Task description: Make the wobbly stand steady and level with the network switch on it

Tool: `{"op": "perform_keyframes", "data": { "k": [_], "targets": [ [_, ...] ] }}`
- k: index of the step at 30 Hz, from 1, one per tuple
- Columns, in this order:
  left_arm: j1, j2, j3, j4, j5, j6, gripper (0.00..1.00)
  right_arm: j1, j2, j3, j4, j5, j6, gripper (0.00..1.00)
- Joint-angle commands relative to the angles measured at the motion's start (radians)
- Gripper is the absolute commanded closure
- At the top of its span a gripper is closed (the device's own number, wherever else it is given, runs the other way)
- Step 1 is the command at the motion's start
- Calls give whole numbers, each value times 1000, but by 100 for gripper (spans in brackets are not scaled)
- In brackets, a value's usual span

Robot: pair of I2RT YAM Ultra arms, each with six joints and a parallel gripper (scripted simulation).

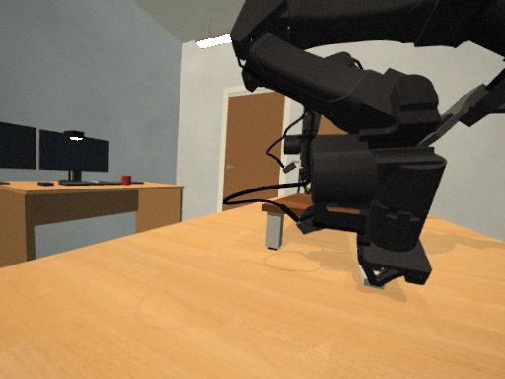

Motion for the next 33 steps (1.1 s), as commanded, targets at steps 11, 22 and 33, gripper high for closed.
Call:
{"op": "perform_keyframes", "data": {
  "k": [11, 22, 33],
  "targets": [
    [-21, 1, -39, 43, -17, -31, 100, -10, 25, 14, 31, -3, -7, 100],
    [-35, -9, -37, 65, -26, -49, 100, -10, 25, 14, 31, -3, -7, 100],
    [-57, -18, -60, 90, -34, -69, 100, -10, 25, 14, 31, -3, -7, 100]
  ]
}}
